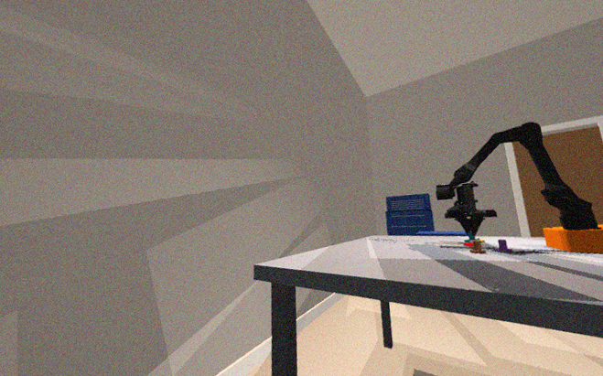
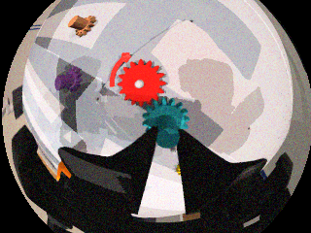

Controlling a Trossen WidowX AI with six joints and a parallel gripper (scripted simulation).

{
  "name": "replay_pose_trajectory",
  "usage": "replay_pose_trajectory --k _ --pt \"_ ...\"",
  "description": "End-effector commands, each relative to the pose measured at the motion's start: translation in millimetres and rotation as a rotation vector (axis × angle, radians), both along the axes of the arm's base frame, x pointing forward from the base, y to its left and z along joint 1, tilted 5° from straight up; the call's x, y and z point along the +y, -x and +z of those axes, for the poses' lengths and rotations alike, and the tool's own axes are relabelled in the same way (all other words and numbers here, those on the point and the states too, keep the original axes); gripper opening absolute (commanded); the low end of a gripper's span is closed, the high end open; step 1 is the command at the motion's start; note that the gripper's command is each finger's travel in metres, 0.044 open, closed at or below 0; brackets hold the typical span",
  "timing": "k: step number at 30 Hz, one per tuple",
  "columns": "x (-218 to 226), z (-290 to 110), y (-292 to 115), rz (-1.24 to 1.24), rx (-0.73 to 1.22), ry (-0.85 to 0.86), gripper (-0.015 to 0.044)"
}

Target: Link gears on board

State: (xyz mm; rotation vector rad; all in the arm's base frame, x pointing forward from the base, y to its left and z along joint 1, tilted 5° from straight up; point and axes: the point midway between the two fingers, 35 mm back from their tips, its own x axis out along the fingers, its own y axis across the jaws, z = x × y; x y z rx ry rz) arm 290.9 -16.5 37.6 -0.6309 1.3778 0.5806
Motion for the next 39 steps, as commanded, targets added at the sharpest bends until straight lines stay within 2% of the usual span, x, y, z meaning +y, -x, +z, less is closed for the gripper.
replay_pose_trajectory --k 1,17,24,39 --pt "0.6 -0.9 -0.7 -0.039 0.003 -0.004 0.0" --pt "-0.8 -3.4 -0.7 -0.368 0.006 -0.039 0.0" --pt "1.2 -4.5 -1.5 -0.309 0.005 -0.033 0.0" --pt "-0.5 -7.1 -0.3 -0.001 0.002 0.0 0.0"
